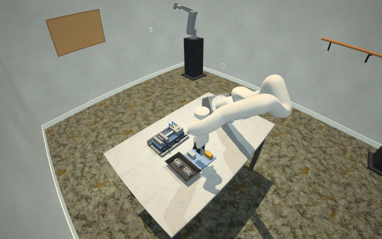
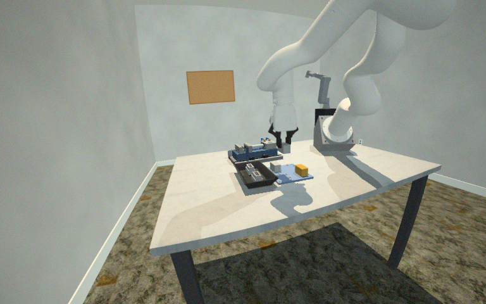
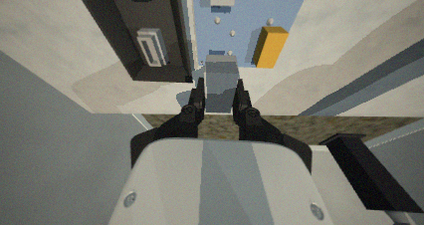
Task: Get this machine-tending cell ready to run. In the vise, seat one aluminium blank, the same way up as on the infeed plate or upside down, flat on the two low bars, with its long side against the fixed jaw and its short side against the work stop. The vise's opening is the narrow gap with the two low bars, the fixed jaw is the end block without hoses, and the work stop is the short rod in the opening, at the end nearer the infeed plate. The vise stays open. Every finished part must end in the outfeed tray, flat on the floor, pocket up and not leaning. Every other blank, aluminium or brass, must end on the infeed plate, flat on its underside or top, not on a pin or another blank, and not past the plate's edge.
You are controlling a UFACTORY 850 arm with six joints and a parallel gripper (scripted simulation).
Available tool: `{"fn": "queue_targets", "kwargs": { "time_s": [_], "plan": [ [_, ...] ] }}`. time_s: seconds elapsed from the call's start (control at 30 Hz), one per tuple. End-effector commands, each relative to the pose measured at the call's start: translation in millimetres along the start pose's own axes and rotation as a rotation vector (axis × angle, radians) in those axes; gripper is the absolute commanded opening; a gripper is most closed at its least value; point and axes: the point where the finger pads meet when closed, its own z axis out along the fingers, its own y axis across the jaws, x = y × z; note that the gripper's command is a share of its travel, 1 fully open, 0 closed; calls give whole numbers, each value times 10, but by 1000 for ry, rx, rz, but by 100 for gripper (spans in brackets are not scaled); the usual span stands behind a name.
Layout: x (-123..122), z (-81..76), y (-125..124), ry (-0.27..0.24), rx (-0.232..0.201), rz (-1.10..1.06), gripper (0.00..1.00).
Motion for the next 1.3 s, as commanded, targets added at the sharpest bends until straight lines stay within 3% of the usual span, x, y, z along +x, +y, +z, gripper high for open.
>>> {"fn": "queue_targets", "kwargs": {
  "time_s": [0.0, 0.13, 0.23, 0.37, 0.43, 0.47, 0.8, 0.93, 1.0, 1.03, 1.27],
  "plan": [
    [-1, -26, -5, 0, 1, -1, 0],
    [62, -30, -64, 1, 1, -3, 0],
    [353, -44, -303, 6, -1, -11, 0],
    [583, -52, -458, 9, -2, -17, 0],
    [583, -52, -458, 9, -2, -17, 0],
    [786, -58, -575, 10, -3, -22, 0],
    [1472, -69, -863, 13, -4, -37, 0],
    [1779, -70, -946, 12, -4, -43, 0],
    [1779, -70, -946, 12, -4, -43, 0],
    [2009, -68, -992, 11, -4, -48, 0],
    [2518, -59, -1048, 9, -3, -57, 0]
  ]
}}
